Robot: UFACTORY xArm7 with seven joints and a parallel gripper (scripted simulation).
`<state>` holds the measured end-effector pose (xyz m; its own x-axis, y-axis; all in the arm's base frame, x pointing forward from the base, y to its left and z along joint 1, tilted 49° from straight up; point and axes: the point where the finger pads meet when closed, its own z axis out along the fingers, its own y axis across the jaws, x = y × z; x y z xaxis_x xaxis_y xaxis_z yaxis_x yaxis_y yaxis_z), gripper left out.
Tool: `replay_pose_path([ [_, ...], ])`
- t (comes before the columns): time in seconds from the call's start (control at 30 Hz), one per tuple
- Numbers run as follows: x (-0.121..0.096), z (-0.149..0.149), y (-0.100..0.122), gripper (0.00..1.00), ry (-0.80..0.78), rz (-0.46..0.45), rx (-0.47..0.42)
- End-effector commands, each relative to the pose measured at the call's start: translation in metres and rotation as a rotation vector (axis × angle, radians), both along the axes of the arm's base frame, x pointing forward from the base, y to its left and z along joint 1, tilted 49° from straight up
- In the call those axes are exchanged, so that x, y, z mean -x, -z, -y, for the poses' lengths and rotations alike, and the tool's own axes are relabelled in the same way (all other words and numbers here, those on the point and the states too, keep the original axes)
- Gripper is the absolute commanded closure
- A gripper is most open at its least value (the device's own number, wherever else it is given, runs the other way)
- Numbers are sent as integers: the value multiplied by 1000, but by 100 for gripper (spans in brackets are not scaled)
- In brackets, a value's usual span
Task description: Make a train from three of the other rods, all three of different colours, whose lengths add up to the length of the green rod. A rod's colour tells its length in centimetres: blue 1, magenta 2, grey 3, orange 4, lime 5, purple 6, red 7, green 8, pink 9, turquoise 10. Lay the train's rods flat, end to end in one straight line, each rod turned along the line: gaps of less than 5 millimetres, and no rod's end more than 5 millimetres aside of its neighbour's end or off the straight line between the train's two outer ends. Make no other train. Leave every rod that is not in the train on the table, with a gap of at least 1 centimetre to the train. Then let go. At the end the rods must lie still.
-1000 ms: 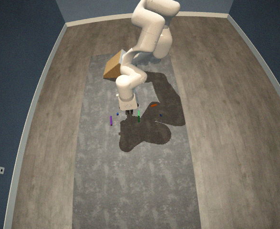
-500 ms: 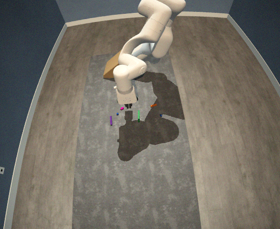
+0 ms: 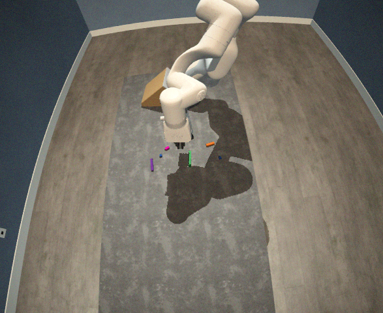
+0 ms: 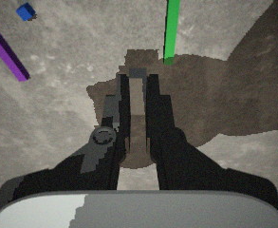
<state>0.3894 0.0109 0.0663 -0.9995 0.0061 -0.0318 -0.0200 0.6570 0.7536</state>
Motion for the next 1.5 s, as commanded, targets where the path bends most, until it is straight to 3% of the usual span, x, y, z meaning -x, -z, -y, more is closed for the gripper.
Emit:
replay_pose_path([
  [0.0, -6, -6, -22, 96, 119, -120, 1],
  [0.43, -13, -40, -68, 96, 405, -439, -15],
  [0.5, -13, -40, -68, 96, 405, -439, -15],
  [0.53, -13, -49, -76, 96, 460, -505, -18],
  [1.0, -9, -97, -106, 96, 746, -858, -21],
  [1.47, -8, -102, -107, 96, 769, -886, -20],
])
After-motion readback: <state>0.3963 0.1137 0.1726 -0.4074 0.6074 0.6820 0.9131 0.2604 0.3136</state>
